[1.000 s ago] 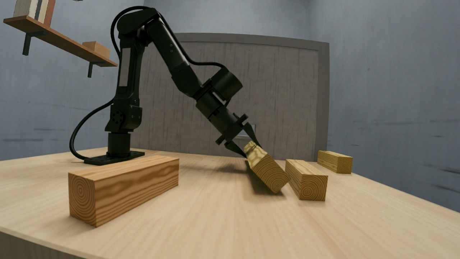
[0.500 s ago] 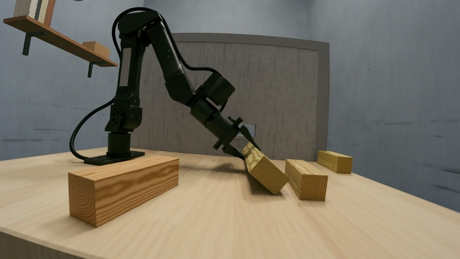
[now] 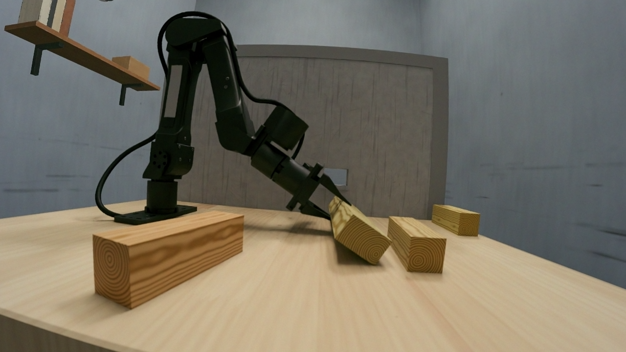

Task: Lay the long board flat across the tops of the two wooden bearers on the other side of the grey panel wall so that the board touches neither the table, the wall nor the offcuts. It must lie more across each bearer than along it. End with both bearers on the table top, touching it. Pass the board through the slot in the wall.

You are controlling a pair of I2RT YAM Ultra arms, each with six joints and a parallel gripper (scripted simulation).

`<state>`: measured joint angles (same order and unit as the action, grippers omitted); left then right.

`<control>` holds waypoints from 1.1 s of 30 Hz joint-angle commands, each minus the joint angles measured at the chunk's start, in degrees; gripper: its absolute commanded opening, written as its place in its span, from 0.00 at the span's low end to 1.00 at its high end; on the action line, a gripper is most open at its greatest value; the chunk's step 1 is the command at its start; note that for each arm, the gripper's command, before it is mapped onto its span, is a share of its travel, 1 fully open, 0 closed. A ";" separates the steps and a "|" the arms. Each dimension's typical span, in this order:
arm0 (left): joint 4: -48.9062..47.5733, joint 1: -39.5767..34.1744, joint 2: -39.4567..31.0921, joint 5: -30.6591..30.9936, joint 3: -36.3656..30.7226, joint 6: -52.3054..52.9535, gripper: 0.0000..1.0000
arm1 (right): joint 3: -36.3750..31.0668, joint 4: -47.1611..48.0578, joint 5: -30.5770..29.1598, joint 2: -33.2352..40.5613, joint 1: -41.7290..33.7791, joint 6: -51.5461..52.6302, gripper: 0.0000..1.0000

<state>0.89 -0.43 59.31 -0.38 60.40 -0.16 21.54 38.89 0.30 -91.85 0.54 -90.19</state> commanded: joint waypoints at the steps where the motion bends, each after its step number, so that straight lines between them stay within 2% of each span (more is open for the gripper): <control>1: 0.61 0.21 -2.11 -0.45 2.26 -0.60 1.00 | -0.35 3.89 0.02 -0.85 -0.40 0.69 0.00; 2: 0.61 0.21 -2.11 -0.45 2.26 -0.60 1.00 | -1.92 9.15 0.01 -1.18 -0.17 0.69 0.00; 3: 0.61 0.21 -2.11 -0.45 2.26 -0.60 1.00 | -1.70 6.45 -0.04 -1.53 -0.44 0.69 0.00; 7: 0.61 0.21 -2.11 -0.45 2.26 -0.60 1.00 | -1.44 6.62 0.02 -0.54 -0.48 0.70 0.00; 8: 0.61 0.21 -2.11 -0.45 2.26 -0.60 1.00 | -3.11 10.44 -0.04 -2.41 -0.50 0.70 0.00; 15: 0.61 0.21 -2.11 -0.45 2.26 -0.60 1.00 | -5.16 19.86 -0.09 -5.45 -0.67 0.73 0.00; 18: 0.61 0.21 -2.11 -0.45 2.26 -0.60 1.00 | -4.66 17.95 -0.08 -6.18 -0.69 0.72 0.00; 19: 0.61 0.21 -2.11 -0.45 2.26 -0.60 1.00 | -6.01 23.27 -0.09 -6.90 -0.30 0.73 0.00; 22: 0.61 0.21 -2.11 -0.45 2.26 -0.60 1.00 | -7.08 27.23 -0.24 -8.88 -0.25 0.74 0.00; 23: 0.61 0.21 -2.11 -0.45 2.26 -0.60 1.00 | -6.11 24.96 -0.22 -9.53 -0.32 0.74 0.00; 30: 0.61 0.21 -2.11 -0.45 2.26 -0.60 1.00 | -5.88 25.61 -0.16 -8.73 -0.38 0.74 0.00; 32: 0.61 0.21 -2.11 -0.45 2.26 -0.60 1.00 | -7.86 31.52 -0.05 -11.12 -0.36 0.74 0.00; 33: 0.61 0.21 -2.11 -0.45 2.26 -0.60 1.00 | -7.30 29.29 -0.10 -11.94 -0.40 0.74 0.00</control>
<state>0.89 -0.43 59.31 -0.38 60.40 -0.16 14.70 64.73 0.23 -102.39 0.54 -90.13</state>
